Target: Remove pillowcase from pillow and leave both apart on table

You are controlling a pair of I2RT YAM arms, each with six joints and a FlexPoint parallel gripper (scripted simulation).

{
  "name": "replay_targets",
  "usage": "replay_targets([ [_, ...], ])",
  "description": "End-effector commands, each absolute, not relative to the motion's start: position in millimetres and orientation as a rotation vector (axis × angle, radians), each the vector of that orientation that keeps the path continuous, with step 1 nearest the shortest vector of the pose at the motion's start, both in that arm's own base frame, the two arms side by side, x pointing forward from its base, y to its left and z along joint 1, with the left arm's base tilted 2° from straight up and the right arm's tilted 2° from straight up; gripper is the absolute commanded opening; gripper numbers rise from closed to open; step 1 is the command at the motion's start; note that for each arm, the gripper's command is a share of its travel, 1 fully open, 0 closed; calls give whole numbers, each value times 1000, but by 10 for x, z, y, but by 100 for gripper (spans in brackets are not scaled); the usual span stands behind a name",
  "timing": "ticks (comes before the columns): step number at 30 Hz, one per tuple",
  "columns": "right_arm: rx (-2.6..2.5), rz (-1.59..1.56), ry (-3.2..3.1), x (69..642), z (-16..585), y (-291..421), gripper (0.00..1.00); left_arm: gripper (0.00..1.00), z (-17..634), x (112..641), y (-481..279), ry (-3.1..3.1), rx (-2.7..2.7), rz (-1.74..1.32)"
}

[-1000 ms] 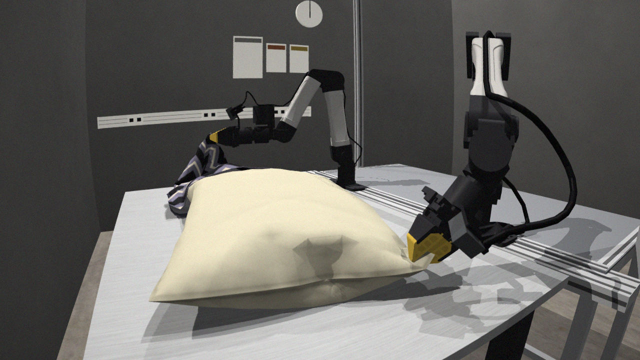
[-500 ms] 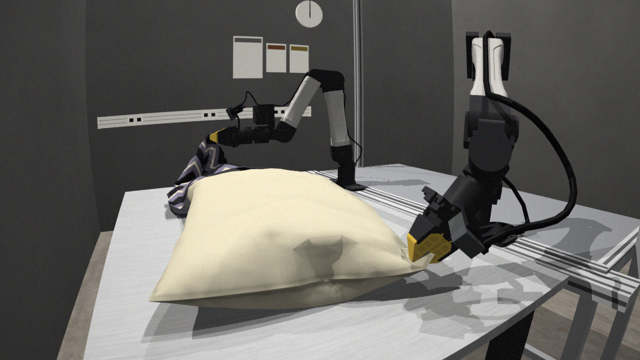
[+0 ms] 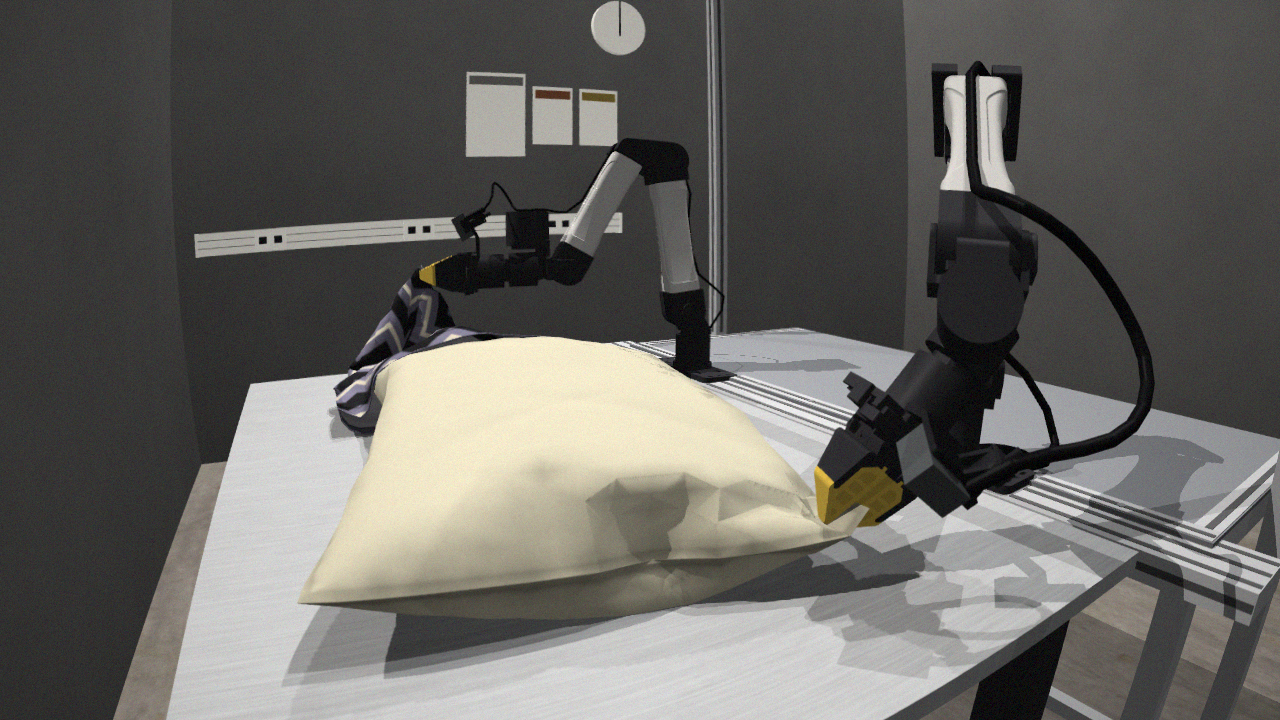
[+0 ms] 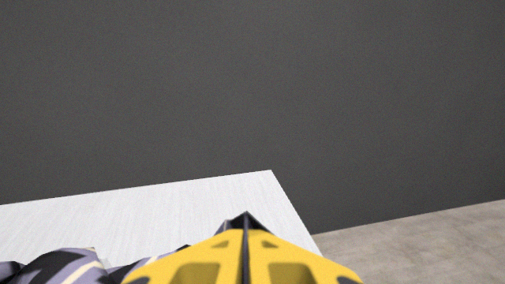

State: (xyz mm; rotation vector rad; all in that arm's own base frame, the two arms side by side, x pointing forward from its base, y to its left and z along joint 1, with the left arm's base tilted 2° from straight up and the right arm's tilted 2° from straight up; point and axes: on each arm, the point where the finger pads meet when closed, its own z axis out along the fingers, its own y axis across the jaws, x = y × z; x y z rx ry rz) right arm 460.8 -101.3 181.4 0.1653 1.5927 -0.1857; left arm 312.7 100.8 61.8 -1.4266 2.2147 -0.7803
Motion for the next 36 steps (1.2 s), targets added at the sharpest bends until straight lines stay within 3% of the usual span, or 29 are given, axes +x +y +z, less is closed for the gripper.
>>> replay_targets([
  [1,157,-180,1591,4661,1809,-998,0,3,702,3197,1013,2206,-1392,-775],
  [36,157,-180,1591,4661,1809,-998,0,0,916,3188,1007,2198,-1384,-770],
])
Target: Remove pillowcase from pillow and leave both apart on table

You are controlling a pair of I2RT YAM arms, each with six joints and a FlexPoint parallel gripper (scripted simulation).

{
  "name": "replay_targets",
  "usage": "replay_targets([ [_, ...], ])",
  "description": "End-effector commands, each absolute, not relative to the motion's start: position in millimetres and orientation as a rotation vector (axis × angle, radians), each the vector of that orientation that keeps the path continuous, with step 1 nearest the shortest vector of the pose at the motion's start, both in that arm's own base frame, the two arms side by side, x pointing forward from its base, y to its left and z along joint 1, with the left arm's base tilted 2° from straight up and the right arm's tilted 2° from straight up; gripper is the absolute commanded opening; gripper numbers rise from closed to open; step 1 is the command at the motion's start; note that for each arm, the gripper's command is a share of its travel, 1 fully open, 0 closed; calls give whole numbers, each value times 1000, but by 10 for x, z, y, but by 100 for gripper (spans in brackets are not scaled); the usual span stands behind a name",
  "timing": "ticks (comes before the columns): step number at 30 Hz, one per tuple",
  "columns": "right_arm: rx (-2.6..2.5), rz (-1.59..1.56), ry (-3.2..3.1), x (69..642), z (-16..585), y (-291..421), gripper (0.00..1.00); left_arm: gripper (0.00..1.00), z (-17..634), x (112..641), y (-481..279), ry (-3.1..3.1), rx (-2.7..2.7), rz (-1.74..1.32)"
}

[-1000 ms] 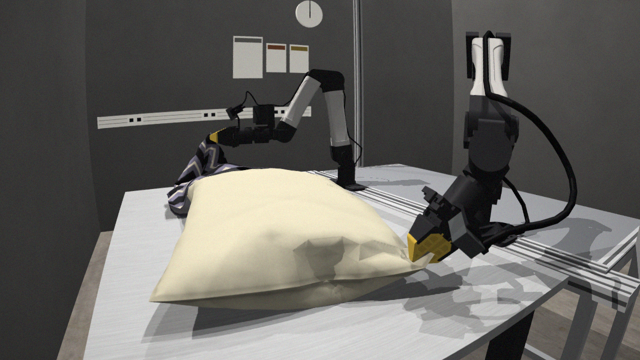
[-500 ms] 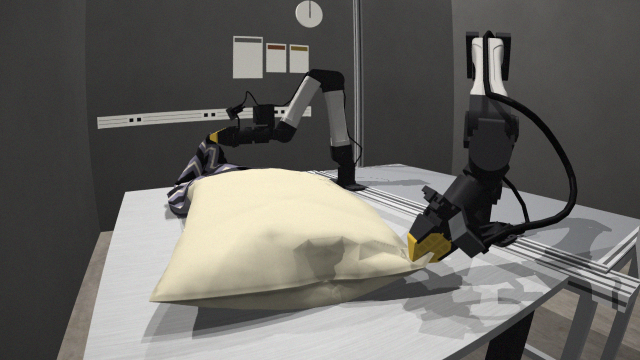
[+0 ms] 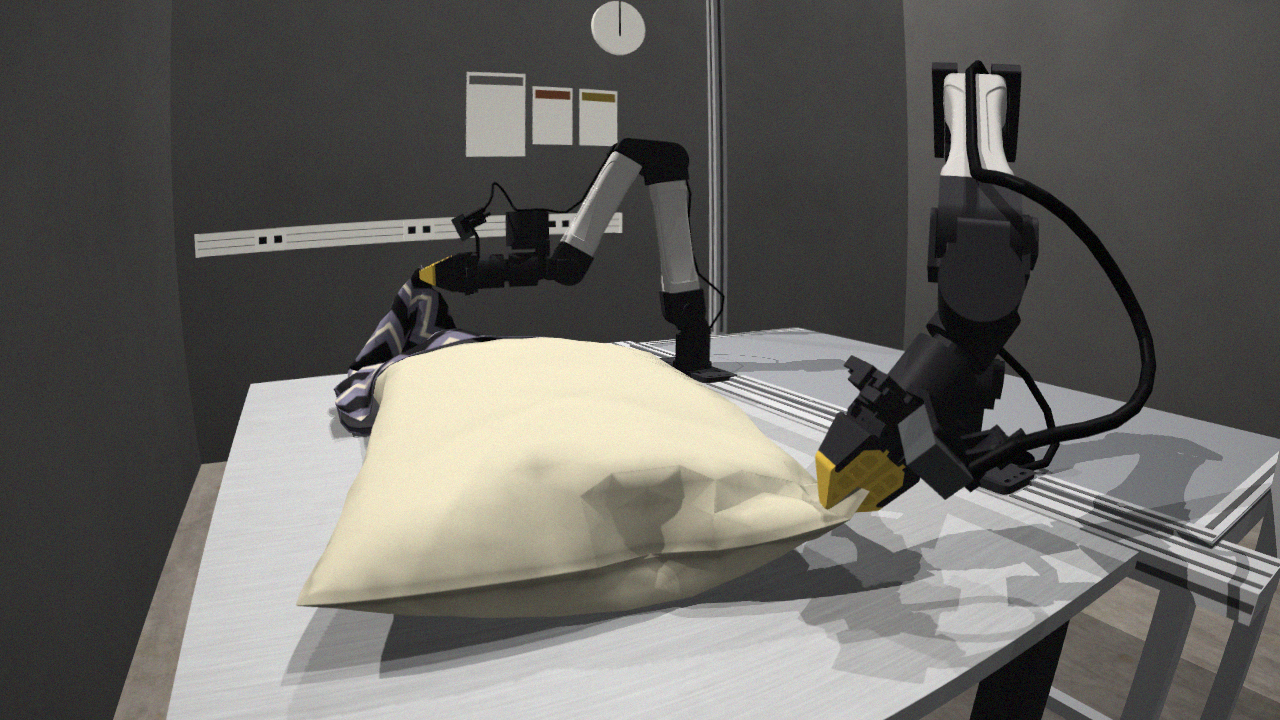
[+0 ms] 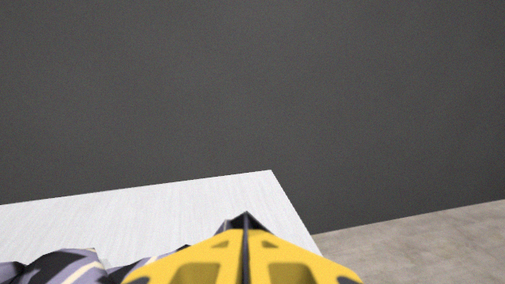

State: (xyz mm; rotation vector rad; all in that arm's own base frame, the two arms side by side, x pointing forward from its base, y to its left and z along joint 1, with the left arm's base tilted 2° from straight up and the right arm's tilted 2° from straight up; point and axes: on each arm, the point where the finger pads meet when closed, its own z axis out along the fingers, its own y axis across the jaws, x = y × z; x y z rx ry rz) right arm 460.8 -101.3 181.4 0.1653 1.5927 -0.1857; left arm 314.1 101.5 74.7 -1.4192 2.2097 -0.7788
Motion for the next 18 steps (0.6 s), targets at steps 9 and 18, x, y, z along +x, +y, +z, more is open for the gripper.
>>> replay_targets([
  [9,157,-180,1591,4661,1809,-998,0,0,997,3182,1015,2193,-1385,-768],
  [18,157,-180,1591,4661,1809,-998,0,0,1082,3178,1021,2190,-1388,-767],
])
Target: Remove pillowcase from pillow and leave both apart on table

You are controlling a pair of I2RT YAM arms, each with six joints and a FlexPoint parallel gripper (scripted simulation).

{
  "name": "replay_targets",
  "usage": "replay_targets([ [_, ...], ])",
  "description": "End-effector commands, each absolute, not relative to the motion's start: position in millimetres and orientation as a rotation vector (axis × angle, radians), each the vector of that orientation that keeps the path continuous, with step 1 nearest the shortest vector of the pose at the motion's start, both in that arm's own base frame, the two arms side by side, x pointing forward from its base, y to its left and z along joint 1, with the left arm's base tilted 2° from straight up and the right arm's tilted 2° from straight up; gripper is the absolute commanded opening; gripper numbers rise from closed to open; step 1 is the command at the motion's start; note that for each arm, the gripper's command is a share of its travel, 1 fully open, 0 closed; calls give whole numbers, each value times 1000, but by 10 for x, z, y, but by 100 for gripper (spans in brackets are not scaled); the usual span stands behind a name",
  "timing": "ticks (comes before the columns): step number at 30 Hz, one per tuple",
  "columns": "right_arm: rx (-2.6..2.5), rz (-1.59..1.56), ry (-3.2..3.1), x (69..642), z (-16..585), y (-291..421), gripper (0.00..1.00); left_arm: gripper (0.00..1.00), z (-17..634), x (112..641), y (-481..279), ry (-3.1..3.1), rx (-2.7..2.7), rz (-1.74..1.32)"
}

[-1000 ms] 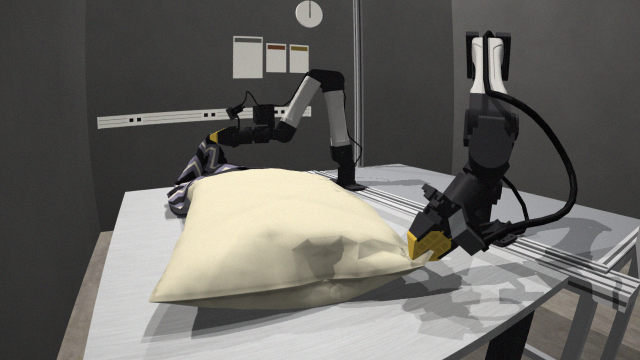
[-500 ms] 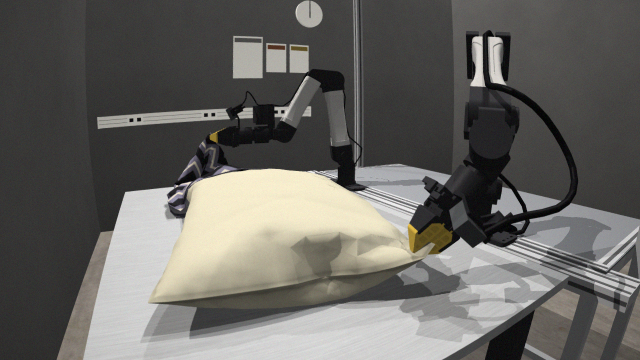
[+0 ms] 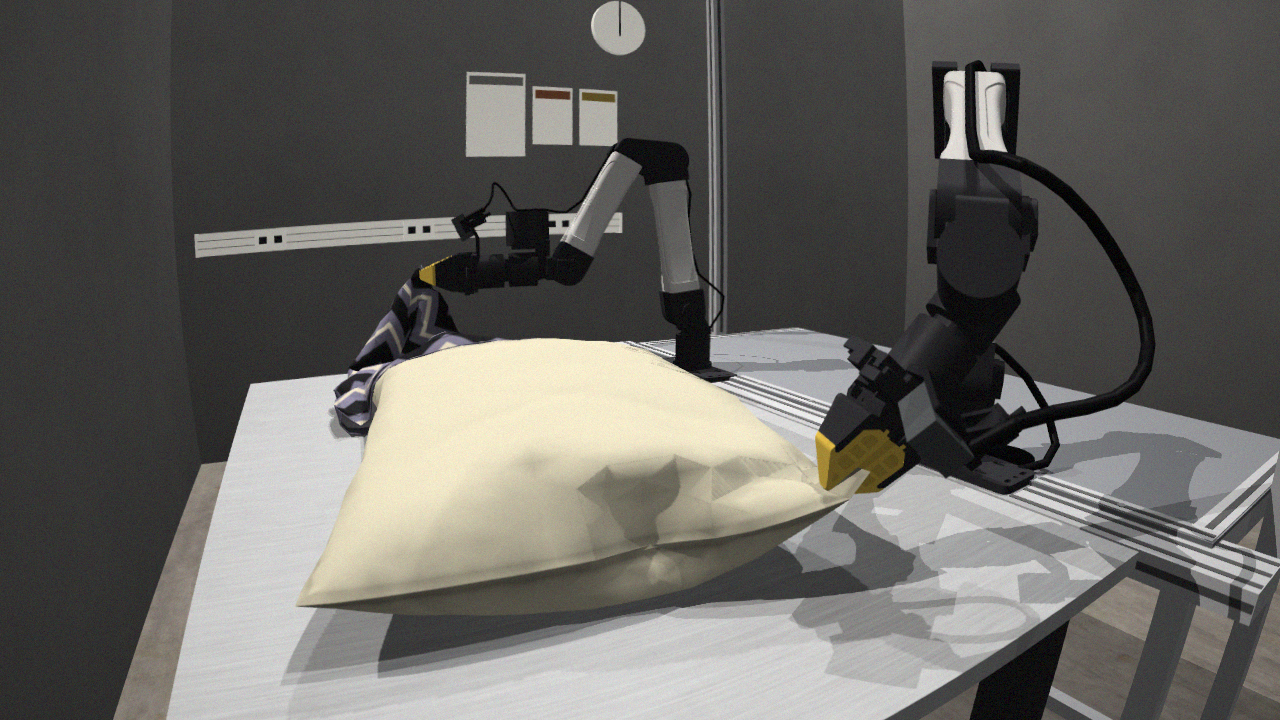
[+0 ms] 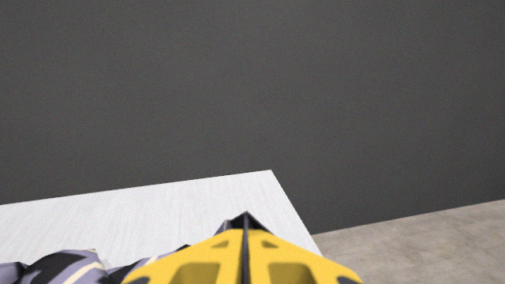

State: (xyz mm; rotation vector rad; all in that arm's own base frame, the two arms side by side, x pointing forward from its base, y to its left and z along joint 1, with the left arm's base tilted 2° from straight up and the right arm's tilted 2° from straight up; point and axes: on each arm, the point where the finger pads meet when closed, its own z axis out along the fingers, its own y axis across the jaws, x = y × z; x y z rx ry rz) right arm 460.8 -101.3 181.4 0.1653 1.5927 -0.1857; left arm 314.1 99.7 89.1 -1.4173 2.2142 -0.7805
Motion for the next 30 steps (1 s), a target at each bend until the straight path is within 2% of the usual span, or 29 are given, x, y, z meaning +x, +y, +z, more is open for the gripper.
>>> replay_targets([
  [1,157,-180,1591,4661,1809,-998,0,0,1092,3178,1017,2191,-1387,-767],
  [24,157,-180,1591,4661,1809,-998,0,0,1278,3156,1075,2167,-1399,-764],
  [30,157,-180,1591,4661,1809,-998,0,0,1136,3170,1095,2200,-1424,-781],
])
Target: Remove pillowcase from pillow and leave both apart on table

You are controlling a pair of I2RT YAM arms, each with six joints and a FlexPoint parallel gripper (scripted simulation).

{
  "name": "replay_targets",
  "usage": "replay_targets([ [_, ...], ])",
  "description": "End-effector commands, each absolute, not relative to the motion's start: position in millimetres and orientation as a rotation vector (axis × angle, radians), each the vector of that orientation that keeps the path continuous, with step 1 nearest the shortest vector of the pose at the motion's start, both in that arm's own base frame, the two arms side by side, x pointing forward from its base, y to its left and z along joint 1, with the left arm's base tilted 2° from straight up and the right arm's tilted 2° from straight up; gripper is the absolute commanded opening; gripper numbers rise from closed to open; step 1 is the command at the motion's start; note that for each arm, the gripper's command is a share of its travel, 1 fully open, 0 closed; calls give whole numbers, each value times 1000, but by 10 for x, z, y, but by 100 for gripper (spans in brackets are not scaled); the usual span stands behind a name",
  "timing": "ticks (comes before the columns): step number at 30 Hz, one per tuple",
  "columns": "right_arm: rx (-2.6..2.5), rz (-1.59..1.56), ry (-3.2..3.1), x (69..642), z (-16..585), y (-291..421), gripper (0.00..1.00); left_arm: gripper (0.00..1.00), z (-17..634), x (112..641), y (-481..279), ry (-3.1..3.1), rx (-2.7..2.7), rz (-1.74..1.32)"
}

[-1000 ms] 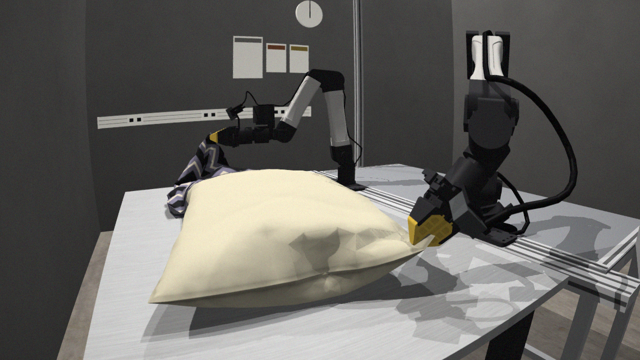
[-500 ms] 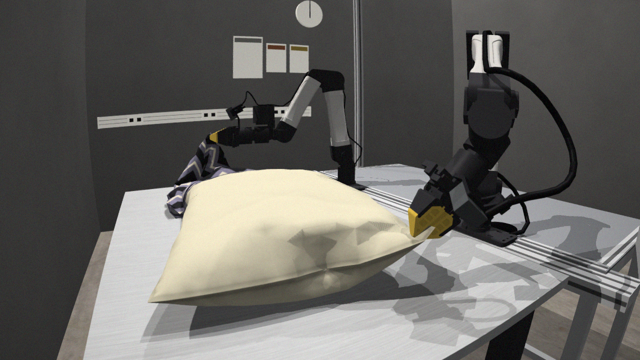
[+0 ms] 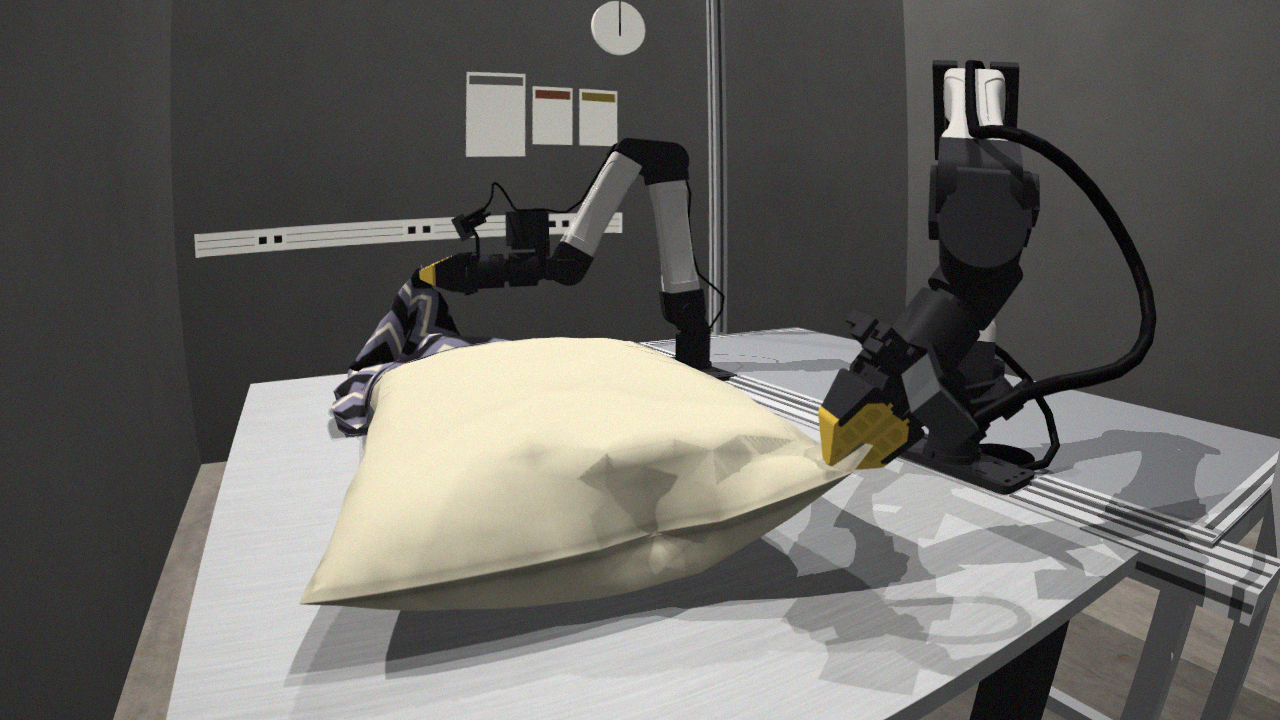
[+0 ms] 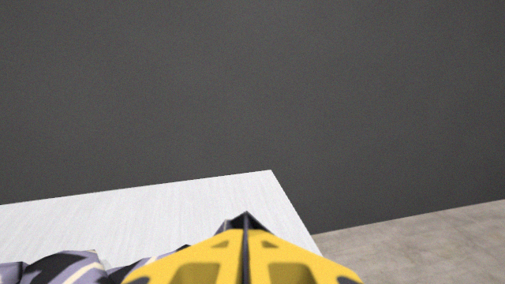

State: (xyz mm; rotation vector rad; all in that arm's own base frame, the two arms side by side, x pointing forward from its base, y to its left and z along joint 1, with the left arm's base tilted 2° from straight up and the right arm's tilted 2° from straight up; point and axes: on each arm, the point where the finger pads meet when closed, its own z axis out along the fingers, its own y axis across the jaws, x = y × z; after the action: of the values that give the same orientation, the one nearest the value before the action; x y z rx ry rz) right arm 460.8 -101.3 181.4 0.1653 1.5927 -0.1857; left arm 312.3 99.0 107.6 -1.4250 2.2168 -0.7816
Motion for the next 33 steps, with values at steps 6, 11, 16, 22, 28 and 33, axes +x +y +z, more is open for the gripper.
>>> replay_targets([
  [6,157,-180,1591,4661,1809,-998,0,0,1145,3205,1255,2196,-1418,-775],
  [11,157,-180,1591,4661,1809,-998,0,0,1145,3215,1323,2198,-1421,-776],
  [16,157,-180,1591,4661,1809,-998,0,0,1149,3247,1459,2195,-1418,-773],
  [22,157,-180,1591,4661,1809,-998,0,0,1153,3277,1615,2194,-1419,-770],
  [28,157,-180,1591,4661,1809,-998,0,0,1155,3297,1718,2194,-1419,-765],
  [33,157,-180,1591,4661,1809,-998,0,0,1153,3332,1853,2192,-1418,-759],
])
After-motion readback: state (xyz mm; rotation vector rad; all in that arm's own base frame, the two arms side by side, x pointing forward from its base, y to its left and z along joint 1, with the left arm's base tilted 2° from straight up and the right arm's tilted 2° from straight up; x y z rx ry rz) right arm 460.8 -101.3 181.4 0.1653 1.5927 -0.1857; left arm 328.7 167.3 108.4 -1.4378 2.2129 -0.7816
